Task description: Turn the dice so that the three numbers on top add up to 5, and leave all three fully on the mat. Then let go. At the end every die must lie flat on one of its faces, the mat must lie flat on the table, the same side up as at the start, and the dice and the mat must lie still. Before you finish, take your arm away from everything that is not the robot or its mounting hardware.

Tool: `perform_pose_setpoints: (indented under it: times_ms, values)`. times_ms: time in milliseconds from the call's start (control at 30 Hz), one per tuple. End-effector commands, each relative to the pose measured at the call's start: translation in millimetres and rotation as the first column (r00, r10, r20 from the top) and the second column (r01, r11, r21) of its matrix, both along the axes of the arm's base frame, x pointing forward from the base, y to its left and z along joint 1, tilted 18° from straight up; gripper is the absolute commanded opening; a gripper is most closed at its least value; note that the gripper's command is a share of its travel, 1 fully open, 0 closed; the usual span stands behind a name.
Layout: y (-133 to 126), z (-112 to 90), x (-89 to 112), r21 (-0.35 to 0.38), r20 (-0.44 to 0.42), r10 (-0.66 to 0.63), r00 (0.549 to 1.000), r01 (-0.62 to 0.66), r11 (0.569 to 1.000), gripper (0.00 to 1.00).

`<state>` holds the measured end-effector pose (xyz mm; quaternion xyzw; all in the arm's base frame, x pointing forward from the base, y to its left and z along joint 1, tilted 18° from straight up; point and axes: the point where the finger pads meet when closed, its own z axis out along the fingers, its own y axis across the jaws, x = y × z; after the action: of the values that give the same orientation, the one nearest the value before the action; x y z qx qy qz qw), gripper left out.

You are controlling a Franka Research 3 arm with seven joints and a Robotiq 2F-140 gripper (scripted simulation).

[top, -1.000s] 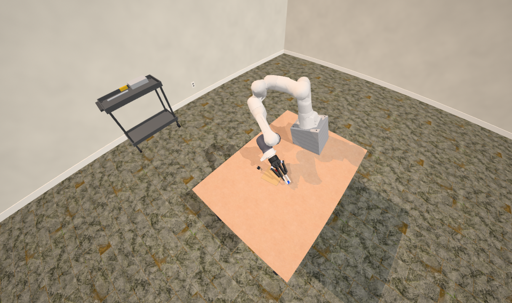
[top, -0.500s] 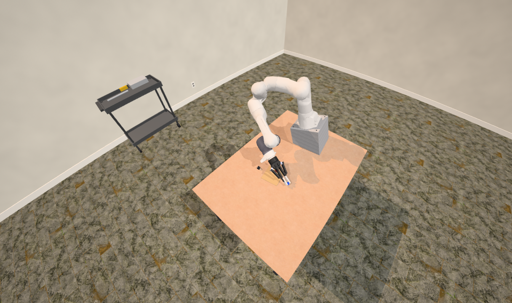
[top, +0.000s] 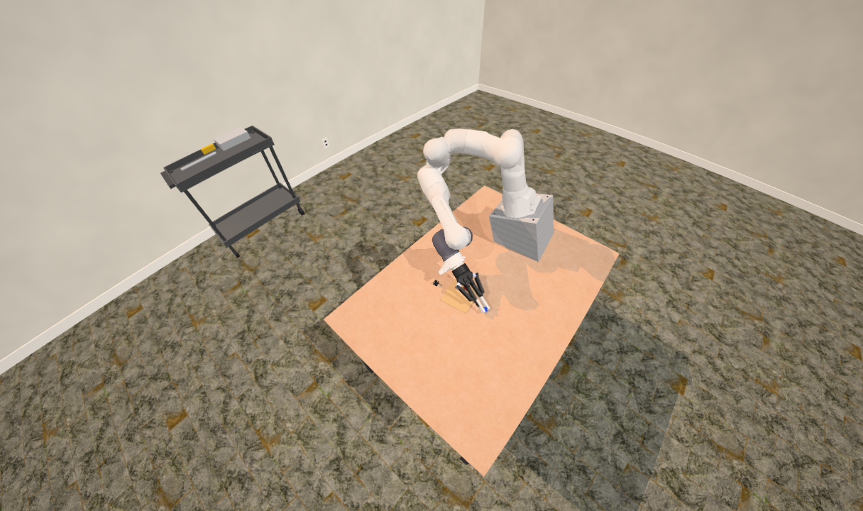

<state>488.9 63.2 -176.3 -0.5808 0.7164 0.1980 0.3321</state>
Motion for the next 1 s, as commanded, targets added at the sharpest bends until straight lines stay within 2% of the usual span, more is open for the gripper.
perform_pose_setpoints:
  times_ms: [0,967]
  values:
    - [0.9,-0.8,-1.2,0.0,0.001,0.007,1.0,-0.007,1.0,0.09]
    - [-0.2,-4.3,-1.1,0.0,0.001,0.007,1.0,-0.007,1.0,0.09]
